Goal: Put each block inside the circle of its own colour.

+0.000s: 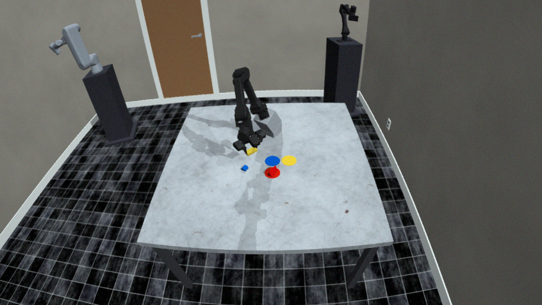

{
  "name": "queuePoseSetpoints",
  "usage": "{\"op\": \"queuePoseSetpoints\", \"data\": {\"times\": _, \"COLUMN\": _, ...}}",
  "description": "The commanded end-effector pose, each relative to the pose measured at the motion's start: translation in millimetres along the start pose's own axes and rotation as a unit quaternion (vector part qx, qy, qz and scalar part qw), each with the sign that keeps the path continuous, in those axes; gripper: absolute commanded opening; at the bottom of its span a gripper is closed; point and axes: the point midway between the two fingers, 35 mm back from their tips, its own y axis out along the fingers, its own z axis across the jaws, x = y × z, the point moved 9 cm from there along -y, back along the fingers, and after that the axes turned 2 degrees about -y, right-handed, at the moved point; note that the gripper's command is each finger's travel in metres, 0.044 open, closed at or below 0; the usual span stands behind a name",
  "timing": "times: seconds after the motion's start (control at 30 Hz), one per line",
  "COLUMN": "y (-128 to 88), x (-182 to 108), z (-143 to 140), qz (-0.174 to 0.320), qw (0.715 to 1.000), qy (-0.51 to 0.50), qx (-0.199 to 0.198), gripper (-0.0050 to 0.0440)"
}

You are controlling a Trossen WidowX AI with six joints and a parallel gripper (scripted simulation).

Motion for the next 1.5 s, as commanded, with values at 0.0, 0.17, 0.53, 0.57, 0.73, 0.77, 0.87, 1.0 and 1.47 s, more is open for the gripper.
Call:
{"op": "queuePoseSetpoints", "data": {"times": 0.0, "y": 0.1, "x": 10.1, "z": 0.2, "qz": -0.004, "qw": 1.000, "qy": 0.004, "qx": -0.005, "gripper": 0.0250}}
{"op": "queuePoseSetpoints", "data": {"times": 0.17, "y": 5.3, "x": 22.9, "z": 9.5, "qz": -0.003, "qw": 1.000, "qy": 0.002, "qx": -0.001, "gripper": 0.0250}}
{"op": "queuePoseSetpoints", "data": {"times": 0.53, "y": 13.6, "x": 44.6, "z": 28.9, "qz": 0.000, "qw": 1.000, "qy": -0.002, "qx": 0.004, "gripper": 0.0250}}
{"op": "queuePoseSetpoints", "data": {"times": 0.57, "y": 14.5, "x": 46.9, "z": 31.2, "qz": 0.000, "qw": 1.000, "qy": -0.002, "qx": 0.004, "gripper": 0.0250}}
{"op": "queuePoseSetpoints", "data": {"times": 0.73, "y": 18.4, "x": 57.8, "z": 43.6, "qz": 0.001, "qw": 1.000, "qy": -0.005, "qx": 0.005, "gripper": 0.0250}}
{"op": "queuePoseSetpoints", "data": {"times": 0.77, "y": 19.2, "x": 59.9, "z": 46.1, "qz": 0.001, "qw": 1.000, "qy": -0.005, "qx": 0.005, "gripper": 0.0250}}
{"op": "queuePoseSetpoints", "data": {"times": 0.87, "y": 21.3, "x": 66.0, "z": 54.0, "qz": 0.002, "qw": 1.000, "qy": -0.007, "qx": 0.005, "gripper": 0.0250}}
{"op": "queuePoseSetpoints", "data": {"times": 1.0, "y": 23.9, "x": 73.7, "z": 64.9, "qz": 0.002, "qw": 1.000, "qy": -0.008, "qx": 0.004, "gripper": 0.0250}}
{"op": "queuePoseSetpoints", "data": {"times": 1.47, "y": 30.0, "x": 94.6, "z": 100.3, "qz": 0.004, "qw": 1.000, "qy": -0.002, "qx": -0.001, "gripper": 0.0250}}
